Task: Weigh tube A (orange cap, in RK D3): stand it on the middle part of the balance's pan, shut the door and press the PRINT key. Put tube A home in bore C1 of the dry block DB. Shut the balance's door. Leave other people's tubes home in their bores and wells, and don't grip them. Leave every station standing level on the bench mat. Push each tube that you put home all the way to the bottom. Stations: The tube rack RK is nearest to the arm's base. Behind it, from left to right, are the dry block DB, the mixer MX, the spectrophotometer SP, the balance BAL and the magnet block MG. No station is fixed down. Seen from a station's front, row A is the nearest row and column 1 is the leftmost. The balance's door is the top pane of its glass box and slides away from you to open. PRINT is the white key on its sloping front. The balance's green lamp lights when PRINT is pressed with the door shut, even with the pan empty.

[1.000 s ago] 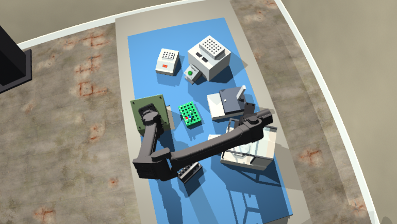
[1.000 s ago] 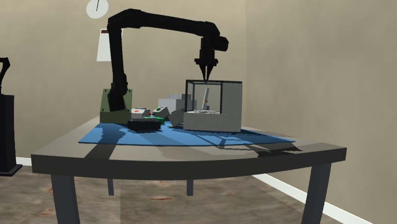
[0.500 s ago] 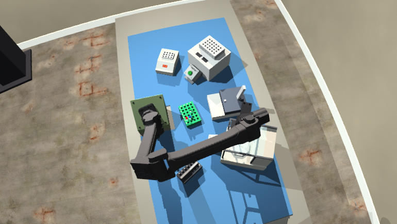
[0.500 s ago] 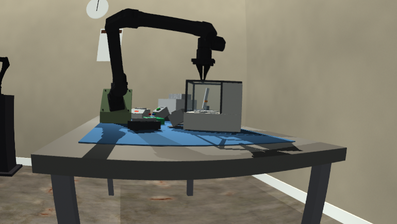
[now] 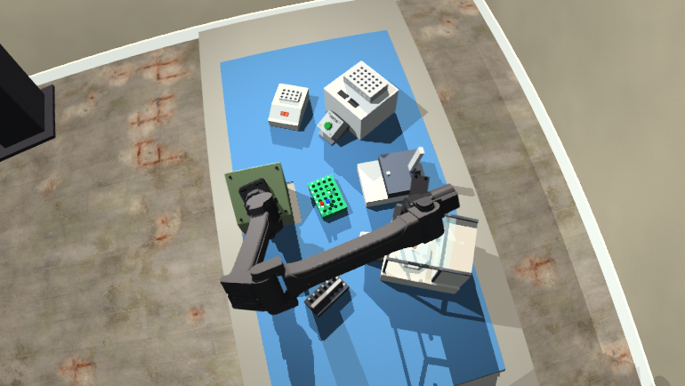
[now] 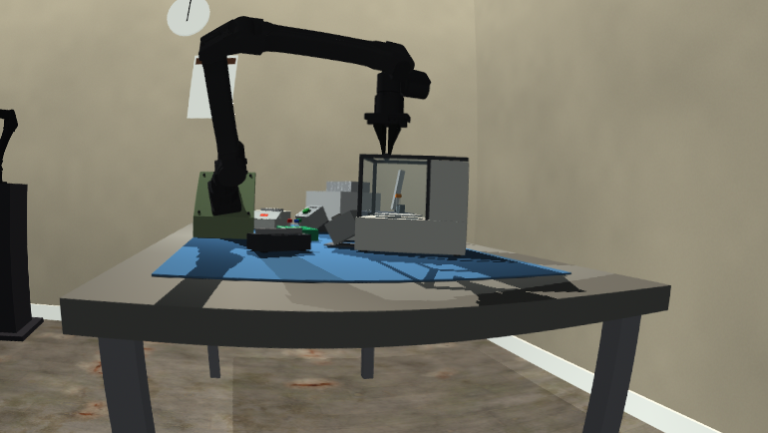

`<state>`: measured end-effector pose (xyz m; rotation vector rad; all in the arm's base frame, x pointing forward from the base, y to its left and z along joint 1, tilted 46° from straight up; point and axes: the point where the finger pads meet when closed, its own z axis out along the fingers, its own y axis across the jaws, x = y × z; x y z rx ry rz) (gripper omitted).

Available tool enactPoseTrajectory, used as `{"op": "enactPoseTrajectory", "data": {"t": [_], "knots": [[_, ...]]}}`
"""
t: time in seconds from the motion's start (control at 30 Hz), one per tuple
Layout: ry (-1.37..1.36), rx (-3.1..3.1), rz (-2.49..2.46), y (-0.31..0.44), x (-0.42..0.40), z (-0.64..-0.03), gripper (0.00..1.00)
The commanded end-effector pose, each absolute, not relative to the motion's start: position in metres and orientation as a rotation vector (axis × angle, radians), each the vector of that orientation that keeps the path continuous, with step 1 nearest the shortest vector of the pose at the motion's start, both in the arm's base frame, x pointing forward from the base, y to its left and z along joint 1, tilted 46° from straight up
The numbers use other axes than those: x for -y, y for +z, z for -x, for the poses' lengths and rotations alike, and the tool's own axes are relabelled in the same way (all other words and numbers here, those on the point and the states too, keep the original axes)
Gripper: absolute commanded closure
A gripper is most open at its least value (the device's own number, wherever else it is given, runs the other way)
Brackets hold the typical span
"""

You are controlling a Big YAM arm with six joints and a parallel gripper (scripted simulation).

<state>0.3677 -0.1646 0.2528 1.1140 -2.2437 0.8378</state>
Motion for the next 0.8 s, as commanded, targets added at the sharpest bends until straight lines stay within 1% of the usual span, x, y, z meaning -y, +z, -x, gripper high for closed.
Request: {"op": "enactPoseTrajectory", "data": {"t": [0.0,0.77], "knots": [[0.851,2.254,-1.115,0.256,0.157,-0.362,0.94],[0.846,2.248,-1.121,0.249,0.146,-0.345,0.94]]}}
